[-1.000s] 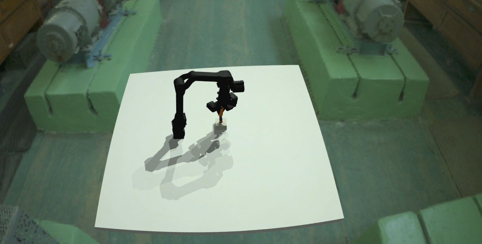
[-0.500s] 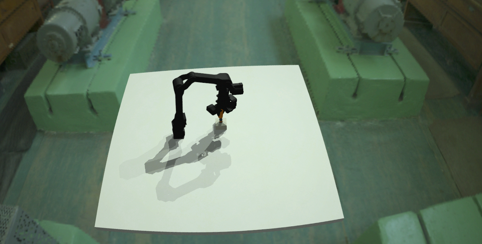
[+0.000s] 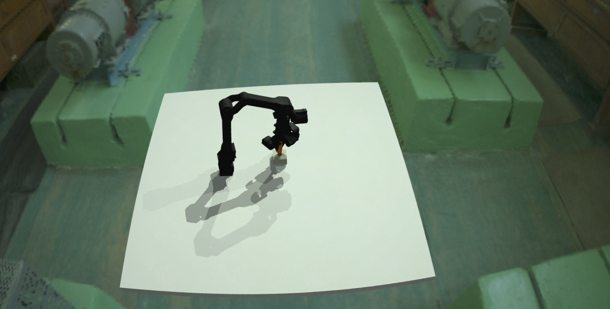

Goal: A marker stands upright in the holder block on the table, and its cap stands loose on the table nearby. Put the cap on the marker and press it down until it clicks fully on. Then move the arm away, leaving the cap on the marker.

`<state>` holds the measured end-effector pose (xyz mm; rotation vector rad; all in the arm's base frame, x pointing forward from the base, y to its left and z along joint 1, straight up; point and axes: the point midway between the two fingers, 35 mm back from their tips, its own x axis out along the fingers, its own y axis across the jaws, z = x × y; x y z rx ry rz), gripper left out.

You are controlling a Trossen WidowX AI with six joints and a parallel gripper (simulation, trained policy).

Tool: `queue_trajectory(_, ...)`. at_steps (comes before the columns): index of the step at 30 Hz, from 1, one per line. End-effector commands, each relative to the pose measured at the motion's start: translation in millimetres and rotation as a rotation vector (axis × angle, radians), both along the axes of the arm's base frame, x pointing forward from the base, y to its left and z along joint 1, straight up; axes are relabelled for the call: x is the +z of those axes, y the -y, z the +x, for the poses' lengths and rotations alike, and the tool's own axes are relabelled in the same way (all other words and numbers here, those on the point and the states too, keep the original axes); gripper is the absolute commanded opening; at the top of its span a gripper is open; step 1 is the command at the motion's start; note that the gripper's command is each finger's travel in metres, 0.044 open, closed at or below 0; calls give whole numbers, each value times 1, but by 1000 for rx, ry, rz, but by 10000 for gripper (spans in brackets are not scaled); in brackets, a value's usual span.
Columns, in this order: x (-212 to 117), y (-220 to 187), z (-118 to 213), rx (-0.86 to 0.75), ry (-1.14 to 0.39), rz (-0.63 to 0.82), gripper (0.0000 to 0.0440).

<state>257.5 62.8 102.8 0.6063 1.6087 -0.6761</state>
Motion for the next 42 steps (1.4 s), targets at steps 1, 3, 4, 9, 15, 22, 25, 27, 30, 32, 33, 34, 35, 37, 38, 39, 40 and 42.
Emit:
queue_trajectory(1, -18, 0, -8, 15, -52, -4, 4)
queue_trajectory(3, -19, 0, -8, 18, -51, -3, 6)
queue_trajectory(4, -19, 0, -8, 19, -51, -3, 6)
queue_trajectory(9, -22, 1, -11, 29, -62, -2, 40)
queue_trajectory(15, -26, 2, -9, 60, -40, -3, 48)
queue_trajectory(22, -30, 4, -6, 92, -20, -7, 58)
queue_trajectory(25, -31, 5, -5, 104, -12, -9, 63)
queue_trajectory(27, -32, 6, -5, 108, -10, -10, 66)
queue_trajectory(30, -33, 7, -4, 122, -2, -12, 71)
queue_trajectory(32, -34, 8, -3, 131, 3, -13, 75)
queue_trajectory(33, -34, 8, -3, 135, 6, -13, 76)
queue_trajectory(34, -34, 8, -3, 140, 8, -13, 78)
queue_trajectory(35, -34, 9, -2, 144, 11, -14, 80)
queue_trajectory(37, -35, 9, -2, 154, 17, -15, 84)
queue_trajectory(38, -35, 10, -2, 158, 19, -15, 85)
queue_trajectory(39, -35, 10, -1, 163, 21, -16, 87)
queue_trajectory(40, -35, 10, -1, 168, 24, -17, 89)
queue_trajectory(42, -36, 11, -1, 177, 29, -18, 93)
